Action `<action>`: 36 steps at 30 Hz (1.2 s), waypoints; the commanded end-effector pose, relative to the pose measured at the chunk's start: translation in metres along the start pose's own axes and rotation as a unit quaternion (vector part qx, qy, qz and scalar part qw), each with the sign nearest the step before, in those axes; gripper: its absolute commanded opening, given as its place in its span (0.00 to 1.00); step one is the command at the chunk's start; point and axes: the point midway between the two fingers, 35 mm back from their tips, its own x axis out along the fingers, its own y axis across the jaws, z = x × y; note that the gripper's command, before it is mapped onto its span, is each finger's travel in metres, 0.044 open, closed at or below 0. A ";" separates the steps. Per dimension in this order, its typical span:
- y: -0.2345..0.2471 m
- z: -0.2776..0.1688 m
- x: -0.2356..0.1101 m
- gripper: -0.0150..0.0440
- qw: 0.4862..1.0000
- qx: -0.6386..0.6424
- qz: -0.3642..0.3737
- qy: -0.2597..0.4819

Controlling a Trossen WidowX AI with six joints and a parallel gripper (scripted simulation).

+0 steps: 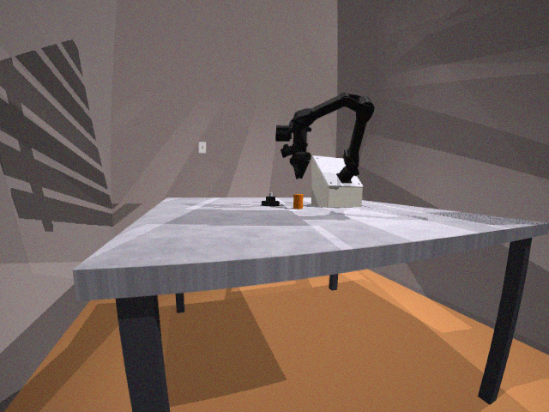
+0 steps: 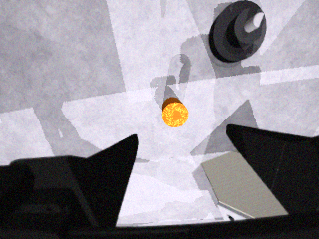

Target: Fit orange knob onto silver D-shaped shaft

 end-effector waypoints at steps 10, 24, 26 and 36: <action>-0.003 0.000 0.001 1.00 0.880 0.474 -0.003 0.000; -0.003 0.000 0.001 1.00 0.880 0.474 -0.003 0.000; -0.003 0.000 0.003 1.00 0.880 0.474 -0.003 0.000; -0.002 0.000 0.045 1.00 0.880 0.474 -0.002 0.001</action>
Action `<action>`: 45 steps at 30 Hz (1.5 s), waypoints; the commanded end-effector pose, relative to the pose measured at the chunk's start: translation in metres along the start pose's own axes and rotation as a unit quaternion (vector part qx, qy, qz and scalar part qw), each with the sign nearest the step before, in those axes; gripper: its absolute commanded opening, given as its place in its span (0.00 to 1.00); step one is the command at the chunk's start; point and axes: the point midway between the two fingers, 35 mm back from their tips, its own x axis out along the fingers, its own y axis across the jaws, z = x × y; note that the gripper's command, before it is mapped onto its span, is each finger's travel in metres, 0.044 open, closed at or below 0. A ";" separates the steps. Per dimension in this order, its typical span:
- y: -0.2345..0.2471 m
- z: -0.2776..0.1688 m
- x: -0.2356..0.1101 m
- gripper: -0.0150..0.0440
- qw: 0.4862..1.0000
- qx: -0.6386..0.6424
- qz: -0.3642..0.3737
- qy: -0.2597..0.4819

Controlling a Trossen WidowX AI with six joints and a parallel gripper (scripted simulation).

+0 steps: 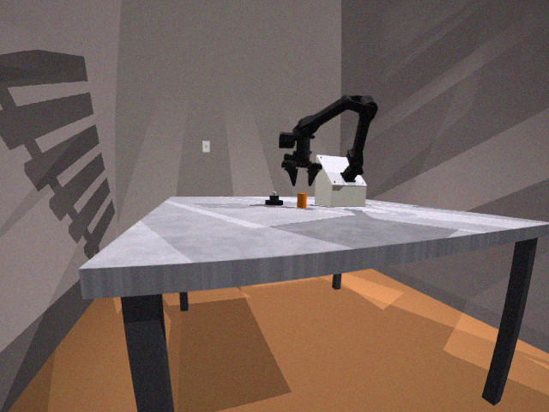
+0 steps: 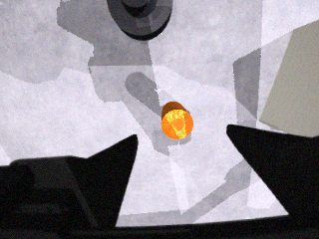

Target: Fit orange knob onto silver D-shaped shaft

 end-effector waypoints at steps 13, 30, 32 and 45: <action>0.001 -0.001 0.028 1.00 1.000 0.003 -0.001 0.002; 0.001 -0.002 0.056 1.00 1.000 0.003 0.000 0.002; 0.001 -0.002 0.059 1.00 1.000 0.003 0.000 0.002; 0.000 -0.004 0.080 1.00 1.000 0.003 0.000 0.004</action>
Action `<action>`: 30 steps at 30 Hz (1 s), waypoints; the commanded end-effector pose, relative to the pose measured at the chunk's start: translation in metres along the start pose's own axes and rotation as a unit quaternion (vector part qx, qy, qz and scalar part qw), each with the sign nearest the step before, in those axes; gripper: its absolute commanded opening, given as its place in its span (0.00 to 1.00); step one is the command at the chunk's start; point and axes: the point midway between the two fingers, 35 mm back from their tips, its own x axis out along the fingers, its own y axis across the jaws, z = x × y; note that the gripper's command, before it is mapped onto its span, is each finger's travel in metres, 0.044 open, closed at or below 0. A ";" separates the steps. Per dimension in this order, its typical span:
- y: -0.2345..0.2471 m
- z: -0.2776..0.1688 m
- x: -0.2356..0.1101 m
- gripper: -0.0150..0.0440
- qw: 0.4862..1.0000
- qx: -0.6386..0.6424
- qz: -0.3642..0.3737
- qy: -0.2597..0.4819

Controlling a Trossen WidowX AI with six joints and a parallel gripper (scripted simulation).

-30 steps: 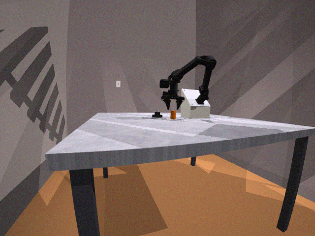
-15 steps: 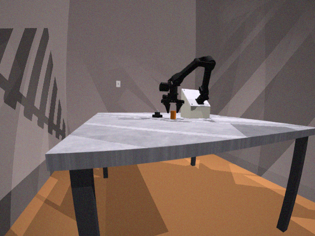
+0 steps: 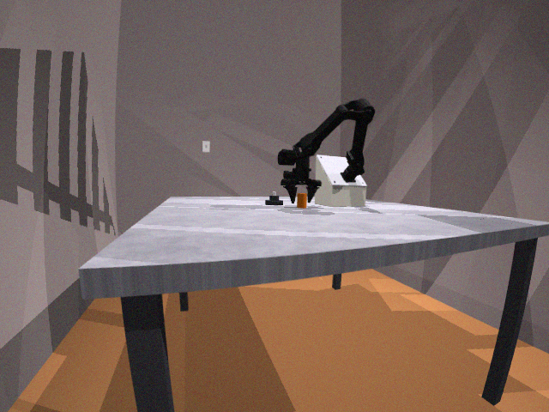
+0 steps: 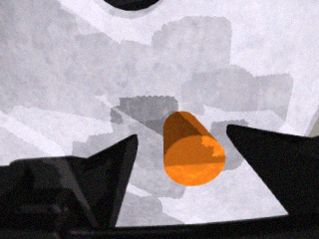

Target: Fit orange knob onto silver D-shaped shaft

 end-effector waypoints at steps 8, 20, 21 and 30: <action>-0.002 -0.002 0.010 0.82 1.000 0.004 -0.002 0.003; -0.002 -0.002 0.010 0.49 1.000 0.004 -0.002 0.003; -0.002 -0.002 0.010 0.48 1.000 0.004 -0.002 0.003; 0.009 0.001 -0.026 0.25 1.000 0.004 -0.002 -0.002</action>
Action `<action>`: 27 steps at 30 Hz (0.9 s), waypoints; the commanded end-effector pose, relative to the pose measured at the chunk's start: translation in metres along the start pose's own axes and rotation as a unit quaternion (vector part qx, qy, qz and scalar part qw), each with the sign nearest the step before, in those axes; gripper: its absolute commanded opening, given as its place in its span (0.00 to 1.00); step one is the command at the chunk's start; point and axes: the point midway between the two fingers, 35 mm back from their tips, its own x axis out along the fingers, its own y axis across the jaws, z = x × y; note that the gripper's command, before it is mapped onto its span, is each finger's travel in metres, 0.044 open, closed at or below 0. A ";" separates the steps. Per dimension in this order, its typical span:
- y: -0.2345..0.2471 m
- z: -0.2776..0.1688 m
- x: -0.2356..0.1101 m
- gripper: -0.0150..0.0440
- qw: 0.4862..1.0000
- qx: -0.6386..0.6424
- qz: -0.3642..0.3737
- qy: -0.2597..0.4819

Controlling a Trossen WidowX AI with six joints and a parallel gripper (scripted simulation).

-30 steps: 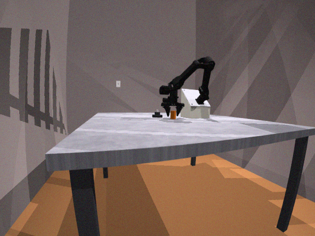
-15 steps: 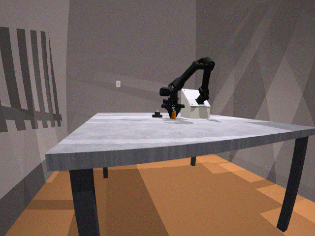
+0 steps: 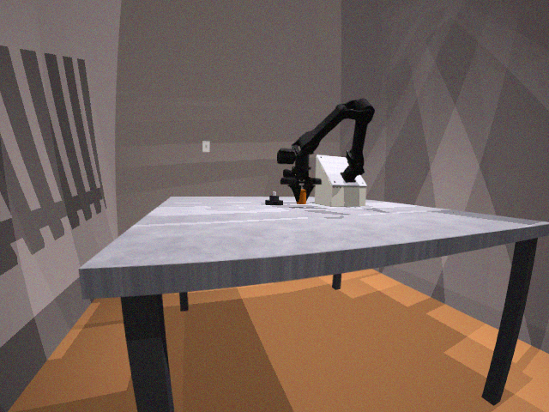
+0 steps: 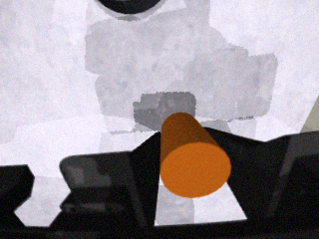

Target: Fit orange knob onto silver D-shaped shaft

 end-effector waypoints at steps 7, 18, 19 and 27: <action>0.014 -0.001 -0.062 0.25 1.000 -0.005 0.005 -0.007; 0.012 -0.012 -0.123 0.25 1.000 -0.005 0.005 -0.003; 0.012 -0.012 -0.123 0.25 1.000 -0.005 0.005 -0.003; 0.011 -0.013 -0.125 0.25 0.999 -0.004 0.034 -0.003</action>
